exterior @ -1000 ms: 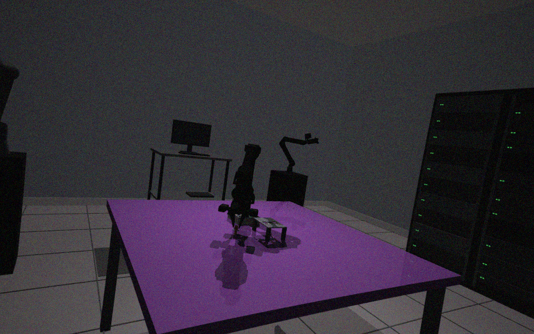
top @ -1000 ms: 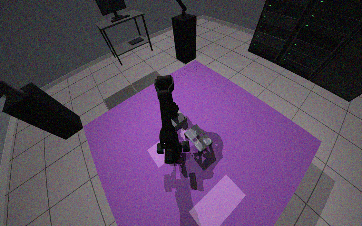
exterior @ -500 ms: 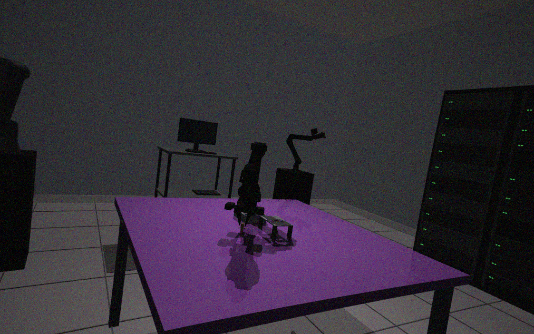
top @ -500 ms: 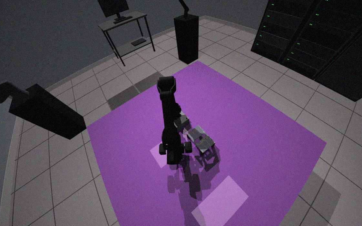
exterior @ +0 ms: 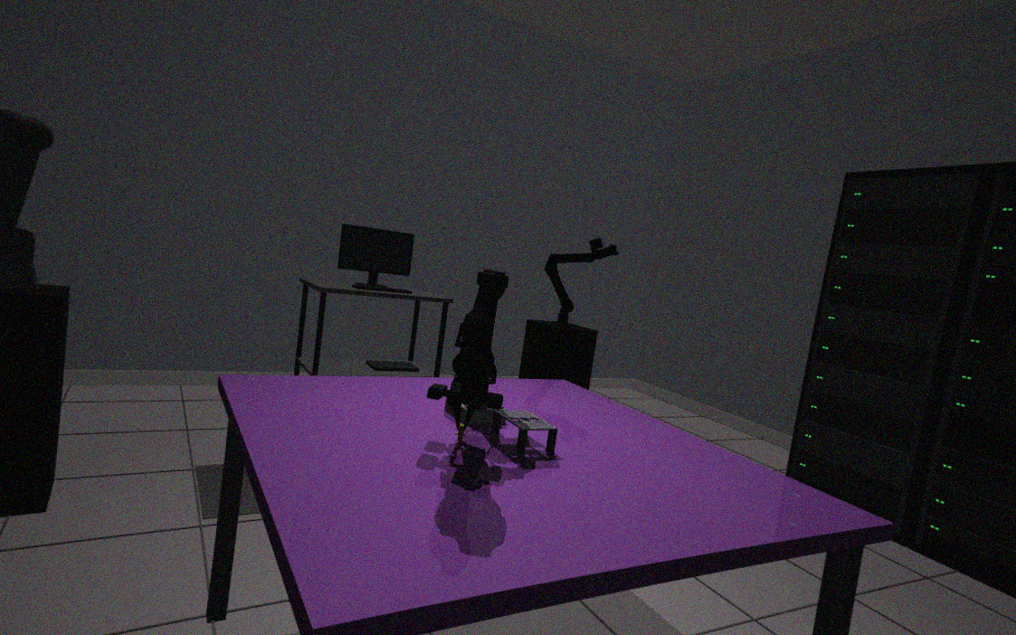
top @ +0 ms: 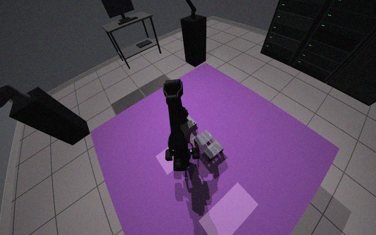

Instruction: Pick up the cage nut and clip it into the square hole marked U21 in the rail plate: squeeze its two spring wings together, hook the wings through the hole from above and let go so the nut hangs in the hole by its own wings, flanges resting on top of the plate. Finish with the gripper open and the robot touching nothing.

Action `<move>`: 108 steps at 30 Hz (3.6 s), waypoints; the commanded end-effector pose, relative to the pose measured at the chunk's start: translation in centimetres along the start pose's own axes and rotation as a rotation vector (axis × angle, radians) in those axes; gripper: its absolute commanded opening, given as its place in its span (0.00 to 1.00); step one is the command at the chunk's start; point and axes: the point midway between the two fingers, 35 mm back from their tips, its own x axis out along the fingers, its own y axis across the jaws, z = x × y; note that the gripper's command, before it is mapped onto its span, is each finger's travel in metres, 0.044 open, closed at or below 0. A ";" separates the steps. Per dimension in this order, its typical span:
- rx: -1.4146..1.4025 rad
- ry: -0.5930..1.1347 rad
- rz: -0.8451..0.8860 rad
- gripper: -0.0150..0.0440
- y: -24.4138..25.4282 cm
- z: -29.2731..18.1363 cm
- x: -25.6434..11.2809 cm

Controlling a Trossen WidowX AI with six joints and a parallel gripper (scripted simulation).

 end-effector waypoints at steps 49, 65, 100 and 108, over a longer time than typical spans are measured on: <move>0.002 -0.002 0.001 0.32 0.0 0.2 -10.4; -0.209 -0.001 0.005 0.32 6.1 -1.1 -10.4; -0.576 0.003 0.014 0.32 15.5 -6.6 -9.5; -0.576 0.006 0.013 0.32 15.7 -6.7 -8.5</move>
